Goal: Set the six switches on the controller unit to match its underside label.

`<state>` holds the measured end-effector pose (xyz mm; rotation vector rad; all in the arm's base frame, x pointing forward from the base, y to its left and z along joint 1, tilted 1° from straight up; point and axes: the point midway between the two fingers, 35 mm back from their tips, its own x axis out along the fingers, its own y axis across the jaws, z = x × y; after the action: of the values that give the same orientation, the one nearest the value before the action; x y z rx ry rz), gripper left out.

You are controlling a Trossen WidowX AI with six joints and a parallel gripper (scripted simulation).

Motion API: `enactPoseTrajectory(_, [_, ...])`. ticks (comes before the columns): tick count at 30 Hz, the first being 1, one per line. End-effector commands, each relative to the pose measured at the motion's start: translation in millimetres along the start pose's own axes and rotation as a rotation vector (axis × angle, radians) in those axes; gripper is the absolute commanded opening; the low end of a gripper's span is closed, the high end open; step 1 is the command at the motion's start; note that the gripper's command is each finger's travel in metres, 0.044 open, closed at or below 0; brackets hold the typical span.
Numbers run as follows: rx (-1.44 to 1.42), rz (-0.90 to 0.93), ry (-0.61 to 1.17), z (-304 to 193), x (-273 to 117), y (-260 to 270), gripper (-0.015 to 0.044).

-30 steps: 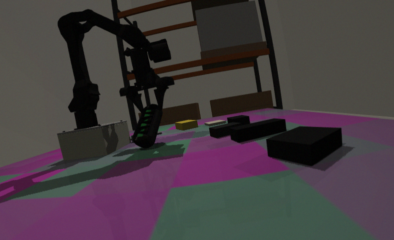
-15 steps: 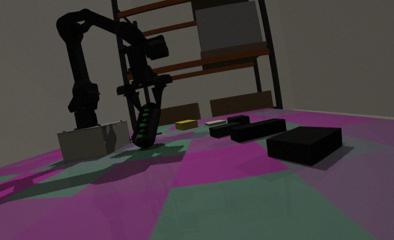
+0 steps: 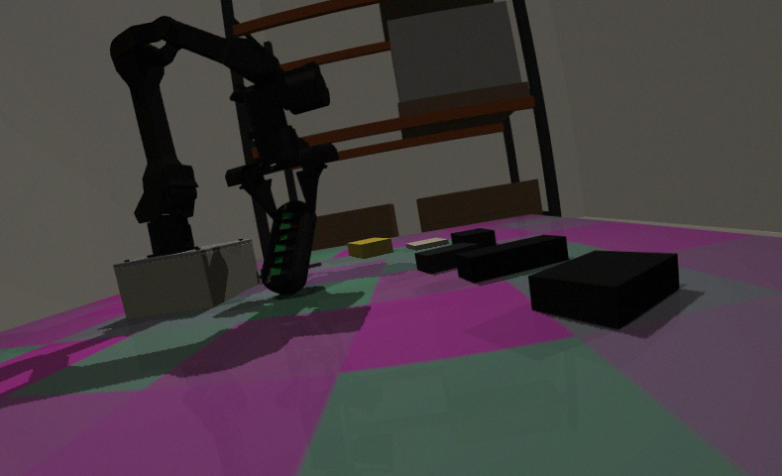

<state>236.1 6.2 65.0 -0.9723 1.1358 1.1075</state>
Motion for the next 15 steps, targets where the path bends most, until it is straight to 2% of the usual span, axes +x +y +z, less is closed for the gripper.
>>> enactPoseTrajectory(1, [0.004,0.0,0.011,-7,-1,0,0.0338])
enactPoseTrajectory(15, [0.004,0.0,-0.018,-19,-6,0,0.0338])
